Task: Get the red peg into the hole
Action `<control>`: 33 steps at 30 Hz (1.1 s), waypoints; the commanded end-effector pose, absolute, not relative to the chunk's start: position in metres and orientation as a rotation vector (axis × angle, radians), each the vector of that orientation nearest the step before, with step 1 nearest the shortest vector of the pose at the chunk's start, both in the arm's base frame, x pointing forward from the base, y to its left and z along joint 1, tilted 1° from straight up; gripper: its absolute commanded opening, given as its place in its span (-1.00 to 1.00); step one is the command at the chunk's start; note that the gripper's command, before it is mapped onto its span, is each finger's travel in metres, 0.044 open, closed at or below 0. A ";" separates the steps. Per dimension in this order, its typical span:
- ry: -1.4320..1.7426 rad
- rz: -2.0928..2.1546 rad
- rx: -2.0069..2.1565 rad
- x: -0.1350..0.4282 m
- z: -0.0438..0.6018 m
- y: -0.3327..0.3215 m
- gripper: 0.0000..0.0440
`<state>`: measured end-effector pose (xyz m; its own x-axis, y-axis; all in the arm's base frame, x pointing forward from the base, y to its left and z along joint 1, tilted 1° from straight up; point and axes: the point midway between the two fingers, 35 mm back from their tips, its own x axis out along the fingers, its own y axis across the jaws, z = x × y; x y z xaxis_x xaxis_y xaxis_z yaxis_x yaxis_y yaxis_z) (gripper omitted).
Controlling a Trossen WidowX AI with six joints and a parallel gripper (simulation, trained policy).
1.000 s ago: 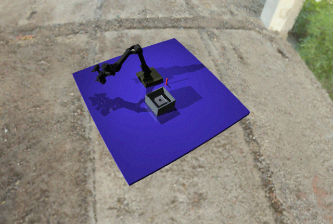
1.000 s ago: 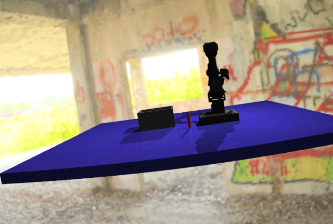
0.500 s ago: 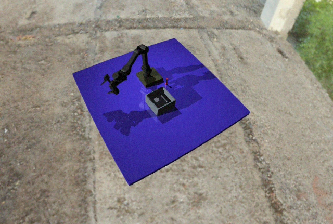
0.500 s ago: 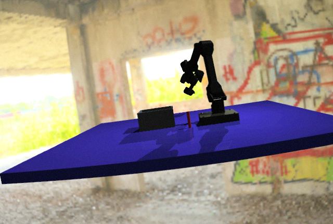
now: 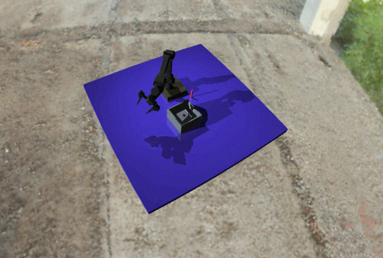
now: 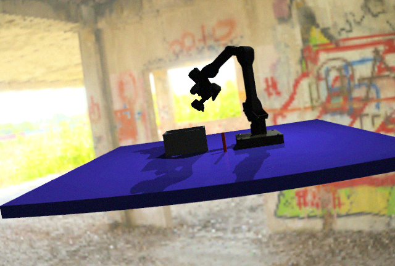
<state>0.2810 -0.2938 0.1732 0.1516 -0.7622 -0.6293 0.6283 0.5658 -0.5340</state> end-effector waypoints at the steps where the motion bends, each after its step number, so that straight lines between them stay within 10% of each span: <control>1: 0.982 -0.953 -0.111 0.296 0.178 -0.262 1.00; 33: 1.201 -0.592 0.365 0.242 0.159 0.042 1.00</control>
<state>0.2550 0.0296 0.1627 0.2685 -0.2583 -0.9280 0.5969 0.8008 -0.0502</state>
